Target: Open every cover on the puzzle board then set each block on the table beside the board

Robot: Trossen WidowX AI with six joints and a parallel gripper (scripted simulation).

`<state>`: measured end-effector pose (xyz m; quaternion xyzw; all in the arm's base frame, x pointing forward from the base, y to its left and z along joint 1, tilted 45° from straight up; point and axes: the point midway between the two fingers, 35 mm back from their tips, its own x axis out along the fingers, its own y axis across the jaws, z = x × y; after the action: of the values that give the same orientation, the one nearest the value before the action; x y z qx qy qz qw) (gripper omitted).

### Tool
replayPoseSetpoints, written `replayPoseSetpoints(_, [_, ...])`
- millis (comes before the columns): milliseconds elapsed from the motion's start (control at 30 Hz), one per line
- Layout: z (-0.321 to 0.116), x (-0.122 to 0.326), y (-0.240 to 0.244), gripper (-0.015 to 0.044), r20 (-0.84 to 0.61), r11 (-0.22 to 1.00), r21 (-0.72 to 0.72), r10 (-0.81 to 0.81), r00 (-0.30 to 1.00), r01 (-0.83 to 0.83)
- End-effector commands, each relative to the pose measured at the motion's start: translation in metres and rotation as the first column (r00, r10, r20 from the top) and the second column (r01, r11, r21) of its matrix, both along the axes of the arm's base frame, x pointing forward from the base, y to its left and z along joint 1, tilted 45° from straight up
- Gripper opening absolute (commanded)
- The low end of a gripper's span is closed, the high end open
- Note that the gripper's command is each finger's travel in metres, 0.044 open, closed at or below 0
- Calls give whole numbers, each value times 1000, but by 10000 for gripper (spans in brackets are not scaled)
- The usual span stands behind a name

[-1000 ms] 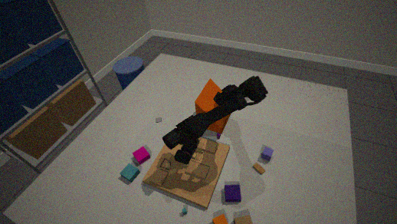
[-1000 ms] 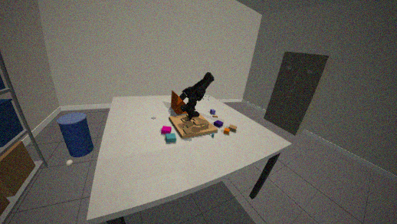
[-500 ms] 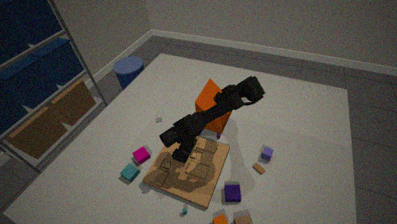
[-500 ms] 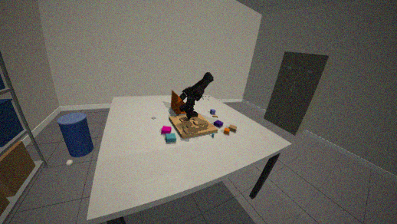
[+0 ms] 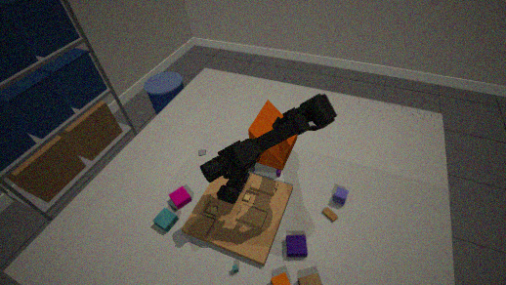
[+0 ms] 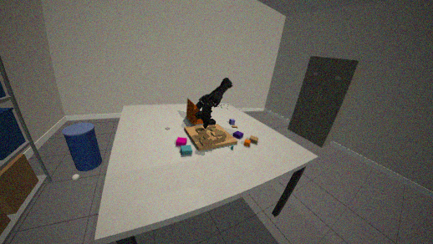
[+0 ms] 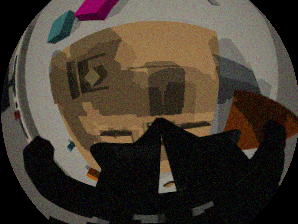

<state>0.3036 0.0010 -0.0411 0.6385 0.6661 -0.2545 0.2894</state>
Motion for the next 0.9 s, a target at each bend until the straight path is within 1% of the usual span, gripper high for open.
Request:
replayPoseSetpoints(0, [3, 1, -5, 0, 4, 1000, -6, 4, 1000, -4])
replayPoseSetpoints(633, [16, -1, -19, 0, 10, 1000, 0, 10, 1000, -10])
replayPoseSetpoints(667, [17, -4, -19, 0, 40, 999, 0, 41, 998, -41])
replayPoseSetpoints(733, [22, -13, -19, 0, 151, 988, -9, 153, 977, -153])
replayPoseSetpoints(800, [27, -24, -18, 0, 268, 961, -33, 271, 924, -273])
replayPoseSetpoints(867, [31, -34, -17, 0, 378, 920, -71, 382, 843, -385])
